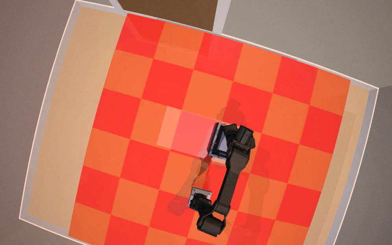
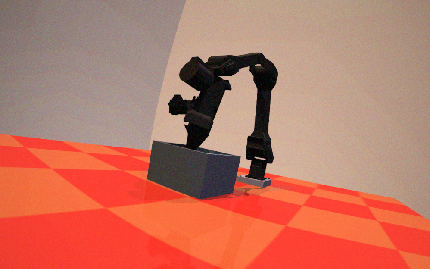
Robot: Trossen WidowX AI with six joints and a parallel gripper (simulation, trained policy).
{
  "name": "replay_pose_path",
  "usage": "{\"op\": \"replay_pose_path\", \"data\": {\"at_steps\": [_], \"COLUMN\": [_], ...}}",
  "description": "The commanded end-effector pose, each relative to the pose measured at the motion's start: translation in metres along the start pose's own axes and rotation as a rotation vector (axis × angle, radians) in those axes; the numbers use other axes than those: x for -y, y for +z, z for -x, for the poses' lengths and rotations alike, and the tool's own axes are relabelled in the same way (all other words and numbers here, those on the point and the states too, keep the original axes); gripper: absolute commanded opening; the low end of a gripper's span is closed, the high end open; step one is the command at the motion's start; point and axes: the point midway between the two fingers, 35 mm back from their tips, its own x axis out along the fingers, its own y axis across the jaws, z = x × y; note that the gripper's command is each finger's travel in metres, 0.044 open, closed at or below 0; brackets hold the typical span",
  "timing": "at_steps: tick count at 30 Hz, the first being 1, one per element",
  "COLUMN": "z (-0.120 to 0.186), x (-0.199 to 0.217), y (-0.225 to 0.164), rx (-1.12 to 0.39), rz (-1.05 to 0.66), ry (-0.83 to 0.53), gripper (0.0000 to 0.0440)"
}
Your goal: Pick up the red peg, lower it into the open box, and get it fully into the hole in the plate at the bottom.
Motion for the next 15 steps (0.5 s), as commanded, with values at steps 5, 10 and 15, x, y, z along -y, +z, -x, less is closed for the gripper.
{"op": "replay_pose_path", "data": {"at_steps": [5, 10, 15], "z": [-0.004, -0.006, -0.009], "x": [-0.004, -0.005, -0.004], "y": [0.010, 0.018, 0.026], "rx": [-0.023, -0.033, -0.045], "rz": [0.024, 0.034, 0.040], "ry": [-0.010, -0.021, -0.033], "gripper": [0.0130, 0.0126, 0.0123]}}
